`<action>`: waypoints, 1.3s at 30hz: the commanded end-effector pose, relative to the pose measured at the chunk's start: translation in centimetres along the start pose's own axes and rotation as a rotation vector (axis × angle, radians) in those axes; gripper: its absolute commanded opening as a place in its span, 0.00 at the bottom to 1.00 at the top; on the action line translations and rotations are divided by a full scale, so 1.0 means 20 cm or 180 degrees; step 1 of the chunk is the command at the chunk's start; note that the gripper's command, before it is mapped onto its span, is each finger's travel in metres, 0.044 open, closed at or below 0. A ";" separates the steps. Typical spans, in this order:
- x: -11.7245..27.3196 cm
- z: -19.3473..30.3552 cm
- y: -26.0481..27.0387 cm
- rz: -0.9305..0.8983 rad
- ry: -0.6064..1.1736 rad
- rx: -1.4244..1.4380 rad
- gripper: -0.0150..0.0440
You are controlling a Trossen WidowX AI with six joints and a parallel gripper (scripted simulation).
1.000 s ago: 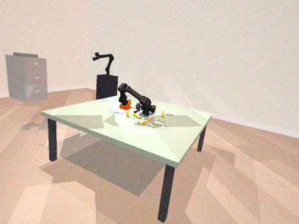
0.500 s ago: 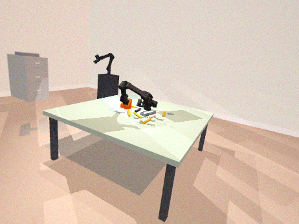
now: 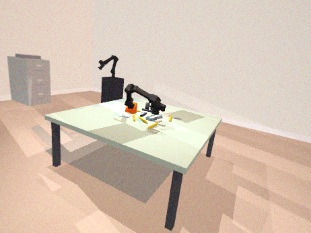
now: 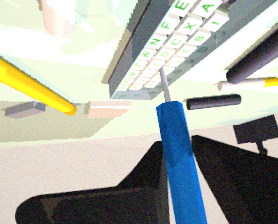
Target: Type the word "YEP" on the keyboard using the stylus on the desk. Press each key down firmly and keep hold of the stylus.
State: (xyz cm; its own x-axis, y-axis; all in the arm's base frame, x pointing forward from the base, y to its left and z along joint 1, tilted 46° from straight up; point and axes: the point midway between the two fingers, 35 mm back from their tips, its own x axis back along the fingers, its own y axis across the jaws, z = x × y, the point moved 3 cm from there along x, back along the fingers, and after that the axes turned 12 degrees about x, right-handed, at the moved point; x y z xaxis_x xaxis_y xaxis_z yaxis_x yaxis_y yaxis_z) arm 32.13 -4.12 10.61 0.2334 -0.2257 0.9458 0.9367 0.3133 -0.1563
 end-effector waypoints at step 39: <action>-0.24 -0.02 0.10 0.0027 0.0049 -0.0002 0.39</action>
State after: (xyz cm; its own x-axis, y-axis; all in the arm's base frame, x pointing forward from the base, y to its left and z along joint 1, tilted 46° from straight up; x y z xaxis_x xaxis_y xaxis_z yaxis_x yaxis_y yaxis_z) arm 32.98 -2.57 5.87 0.2444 -0.2417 0.9391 0.9367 0.3092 -0.1642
